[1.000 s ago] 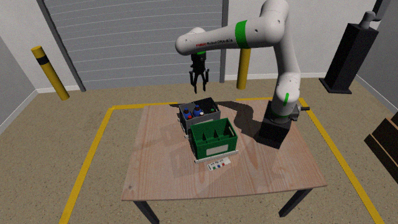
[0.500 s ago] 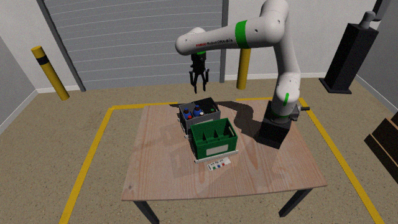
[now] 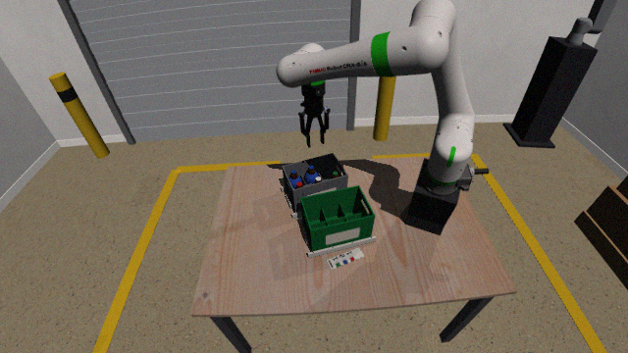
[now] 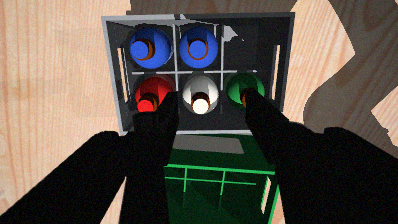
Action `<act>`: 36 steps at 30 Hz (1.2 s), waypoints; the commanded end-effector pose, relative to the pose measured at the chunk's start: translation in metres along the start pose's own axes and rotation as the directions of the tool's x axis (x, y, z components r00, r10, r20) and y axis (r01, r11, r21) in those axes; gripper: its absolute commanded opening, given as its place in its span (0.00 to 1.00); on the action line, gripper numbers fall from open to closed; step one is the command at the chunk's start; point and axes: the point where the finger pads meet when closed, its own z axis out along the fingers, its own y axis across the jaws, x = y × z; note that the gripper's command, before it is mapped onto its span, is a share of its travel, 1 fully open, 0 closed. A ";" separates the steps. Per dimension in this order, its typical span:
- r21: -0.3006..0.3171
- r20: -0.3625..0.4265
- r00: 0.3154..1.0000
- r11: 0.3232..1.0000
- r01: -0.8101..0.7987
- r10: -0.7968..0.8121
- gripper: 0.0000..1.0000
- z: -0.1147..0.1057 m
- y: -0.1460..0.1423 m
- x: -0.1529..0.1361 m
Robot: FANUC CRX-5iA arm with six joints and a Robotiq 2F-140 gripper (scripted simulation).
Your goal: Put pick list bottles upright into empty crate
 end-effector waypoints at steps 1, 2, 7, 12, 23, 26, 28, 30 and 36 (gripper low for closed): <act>0.001 -0.002 1.000 1.000 0.000 0.000 0.44 -0.001 0.000 0.001; 0.001 -0.002 1.000 1.000 0.000 0.000 0.44 -0.001 0.000 0.001; 0.001 -0.002 0.998 0.998 0.067 -0.067 0.44 0.006 0.005 -0.003; 0.001 -0.002 0.973 0.973 0.231 -0.231 0.44 0.025 0.019 -0.012; 0.000 -0.002 0.861 0.861 0.509 -0.509 0.44 0.059 0.045 -0.028; 0.000 -0.002 0.806 0.806 0.592 -0.592 0.44 0.070 0.053 -0.033; 0.000 -0.002 0.765 0.765 0.644 -0.644 0.44 0.077 0.059 -0.037; 0.000 -0.002 0.743 0.743 0.670 -0.670 0.44 0.081 0.061 -0.039; 0.000 -0.002 0.707 0.707 0.707 -0.707 0.44 0.099 0.075 -0.047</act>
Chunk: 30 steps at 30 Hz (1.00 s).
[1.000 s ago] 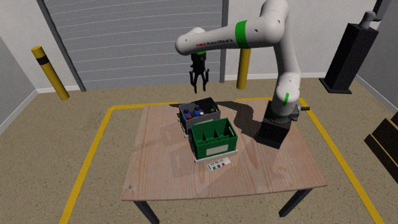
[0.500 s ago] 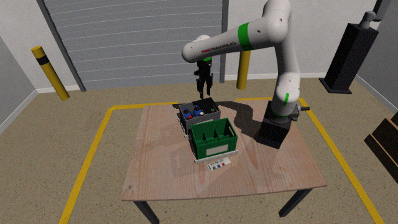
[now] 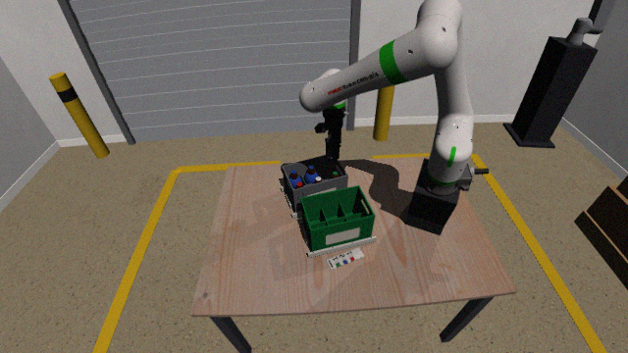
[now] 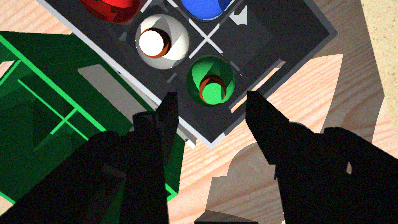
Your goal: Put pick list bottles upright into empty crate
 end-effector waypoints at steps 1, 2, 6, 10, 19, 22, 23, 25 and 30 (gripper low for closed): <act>0.003 -0.005 1.000 1.000 0.011 -0.011 0.44 0.008 0.002 -0.006; 0.003 -0.005 1.000 1.000 0.011 -0.011 0.44 0.008 0.002 -0.006; 0.003 -0.005 1.000 1.000 0.011 -0.011 0.44 0.008 0.002 -0.006; 0.003 -0.005 1.000 1.000 0.011 -0.011 0.44 0.010 0.002 -0.006; 0.003 -0.005 1.000 1.000 0.011 -0.011 0.44 0.019 0.002 -0.006; 0.003 -0.005 1.000 1.000 0.011 -0.011 0.44 0.023 0.002 -0.006; 0.003 -0.005 1.000 1.000 0.011 -0.011 0.44 0.025 0.002 -0.006; 0.003 -0.005 1.000 1.000 0.011 -0.011 0.44 0.027 0.002 -0.006; 0.003 -0.005 1.000 1.000 0.011 -0.011 0.44 0.031 0.002 -0.006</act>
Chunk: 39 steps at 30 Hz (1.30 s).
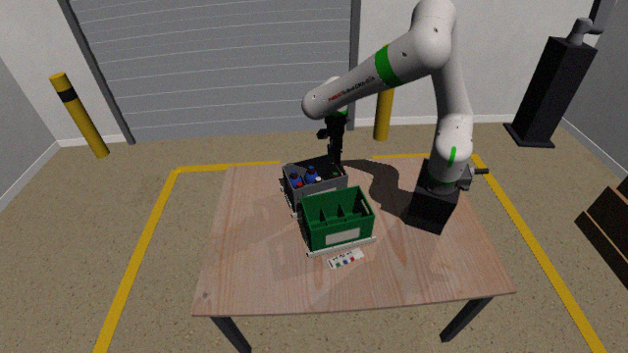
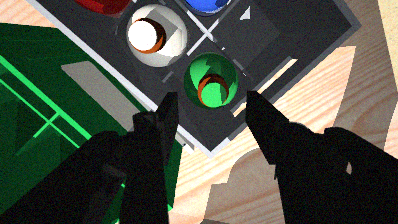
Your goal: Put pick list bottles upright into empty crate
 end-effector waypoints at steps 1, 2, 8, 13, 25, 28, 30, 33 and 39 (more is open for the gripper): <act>0.000 -0.002 1.000 1.000 0.000 0.000 0.44 0.002 0.000 0.001; 0.000 -0.002 1.000 1.000 0.000 0.000 0.44 0.003 0.000 0.001; 0.000 -0.002 1.000 1.000 0.000 0.000 0.44 0.011 0.000 0.001; 0.000 -0.002 1.000 1.000 0.000 0.000 0.44 0.018 0.000 0.001; 0.000 -0.002 1.000 1.000 0.000 0.000 0.44 0.031 0.000 0.001; 0.000 -0.002 1.000 1.000 0.000 0.000 0.44 0.035 0.000 0.001; 0.000 -0.002 1.000 1.000 0.000 0.000 0.44 0.038 0.000 0.001; 0.000 -0.002 1.000 1.000 0.000 0.000 0.44 0.039 0.000 0.001; 0.000 -0.002 1.000 1.000 0.000 0.000 0.44 0.047 0.000 0.001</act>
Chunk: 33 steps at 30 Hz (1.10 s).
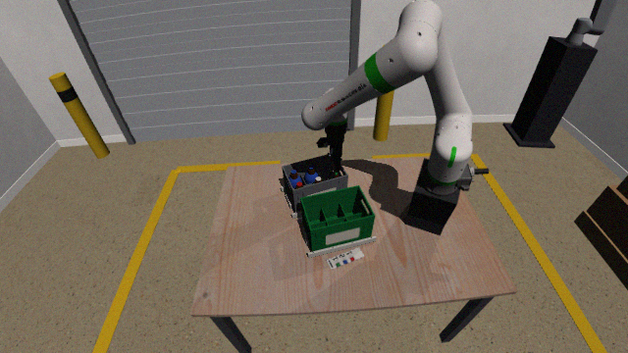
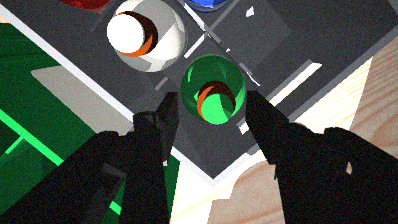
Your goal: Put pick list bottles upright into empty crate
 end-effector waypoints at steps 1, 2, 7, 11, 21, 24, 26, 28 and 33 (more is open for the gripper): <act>0.000 -0.002 1.000 1.000 0.000 0.000 0.44 0.003 0.000 0.001; 0.000 -0.002 1.000 1.000 0.000 0.000 0.44 0.004 0.000 0.001; 0.000 -0.002 1.000 1.000 0.000 0.000 0.44 0.011 0.000 0.001; 0.000 -0.002 1.000 1.000 0.000 0.000 0.44 0.013 0.000 0.001; 0.000 -0.002 1.000 1.000 0.000 0.000 0.44 0.017 0.000 0.001; 0.000 -0.002 1.000 1.000 0.000 0.000 0.10 0.014 0.000 0.001; 0.000 -0.002 1.000 1.000 0.000 0.000 0.10 0.014 0.000 0.001; 0.000 -0.002 1.000 1.000 0.000 0.000 0.10 0.014 0.000 0.001; 0.000 -0.002 1.000 1.000 0.000 0.000 0.10 0.014 0.000 0.001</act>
